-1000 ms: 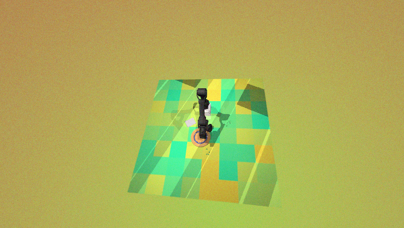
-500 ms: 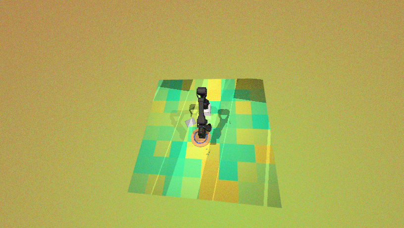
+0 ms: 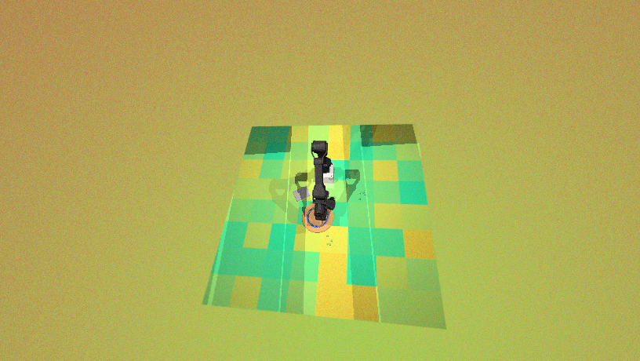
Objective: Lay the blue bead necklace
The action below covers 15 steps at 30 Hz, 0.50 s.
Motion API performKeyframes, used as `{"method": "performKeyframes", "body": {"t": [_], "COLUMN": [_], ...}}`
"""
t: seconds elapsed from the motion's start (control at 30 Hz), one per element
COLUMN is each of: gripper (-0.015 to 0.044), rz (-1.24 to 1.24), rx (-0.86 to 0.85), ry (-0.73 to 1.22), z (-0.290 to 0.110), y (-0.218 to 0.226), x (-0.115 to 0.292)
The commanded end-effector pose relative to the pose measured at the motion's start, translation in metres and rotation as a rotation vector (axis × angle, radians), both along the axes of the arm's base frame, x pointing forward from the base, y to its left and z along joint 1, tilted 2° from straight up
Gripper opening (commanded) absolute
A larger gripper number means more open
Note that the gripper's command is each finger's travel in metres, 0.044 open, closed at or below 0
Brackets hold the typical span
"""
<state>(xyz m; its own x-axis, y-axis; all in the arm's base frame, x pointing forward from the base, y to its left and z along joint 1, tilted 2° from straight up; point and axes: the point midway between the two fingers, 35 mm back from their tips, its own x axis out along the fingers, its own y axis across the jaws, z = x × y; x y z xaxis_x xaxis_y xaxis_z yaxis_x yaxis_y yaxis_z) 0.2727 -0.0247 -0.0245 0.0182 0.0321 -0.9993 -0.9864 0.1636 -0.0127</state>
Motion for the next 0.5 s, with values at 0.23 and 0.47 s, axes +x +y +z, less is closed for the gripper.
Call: {"method": "performKeyframes", "body": {"t": [0.23, 0.47], "gripper": [0.012, 0.0], "rz": [0.004, 0.0], "rx": [0.002, 0.0], "ry": [0.005, 0.004], "z": [-0.013, -0.0104], "y": [0.0007, 0.0002], "x": [-0.0017, -0.0013]}}
